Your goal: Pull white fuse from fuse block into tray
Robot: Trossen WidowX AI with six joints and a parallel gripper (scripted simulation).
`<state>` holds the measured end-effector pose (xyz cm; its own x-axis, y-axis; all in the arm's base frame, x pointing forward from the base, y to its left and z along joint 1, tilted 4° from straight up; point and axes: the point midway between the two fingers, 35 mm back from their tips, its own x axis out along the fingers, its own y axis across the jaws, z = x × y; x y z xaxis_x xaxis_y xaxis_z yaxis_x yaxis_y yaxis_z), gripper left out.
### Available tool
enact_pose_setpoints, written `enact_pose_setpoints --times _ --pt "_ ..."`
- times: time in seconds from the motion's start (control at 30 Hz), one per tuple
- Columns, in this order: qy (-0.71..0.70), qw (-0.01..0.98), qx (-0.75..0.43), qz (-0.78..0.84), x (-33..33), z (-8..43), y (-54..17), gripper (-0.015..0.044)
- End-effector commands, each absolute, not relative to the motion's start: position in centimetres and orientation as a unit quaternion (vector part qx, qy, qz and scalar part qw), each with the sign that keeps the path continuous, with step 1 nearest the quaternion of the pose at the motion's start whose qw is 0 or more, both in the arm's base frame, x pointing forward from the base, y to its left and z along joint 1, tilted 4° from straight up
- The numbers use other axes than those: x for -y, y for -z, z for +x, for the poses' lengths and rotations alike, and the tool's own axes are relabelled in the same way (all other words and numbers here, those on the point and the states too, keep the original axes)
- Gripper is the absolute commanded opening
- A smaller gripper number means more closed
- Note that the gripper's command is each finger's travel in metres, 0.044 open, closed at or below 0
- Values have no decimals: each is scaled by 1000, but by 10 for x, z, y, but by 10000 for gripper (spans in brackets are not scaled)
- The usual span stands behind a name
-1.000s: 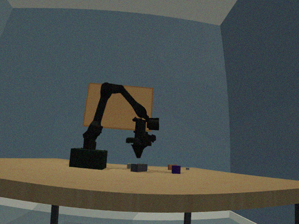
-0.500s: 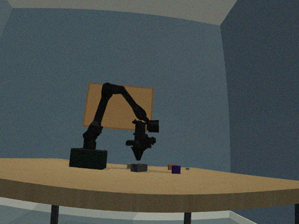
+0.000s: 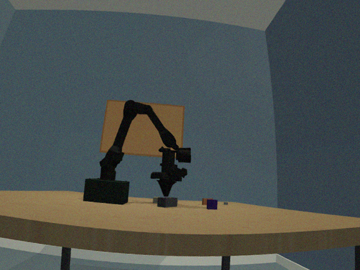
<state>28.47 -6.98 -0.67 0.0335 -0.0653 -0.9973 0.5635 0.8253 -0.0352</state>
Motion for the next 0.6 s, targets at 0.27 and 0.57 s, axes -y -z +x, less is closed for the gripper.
enact_pose_setpoints --times 0.27,0.57 --pt "228 694 -657 188 71 285 9 68" --pt "228 694 -657 188 71 285 15 68"
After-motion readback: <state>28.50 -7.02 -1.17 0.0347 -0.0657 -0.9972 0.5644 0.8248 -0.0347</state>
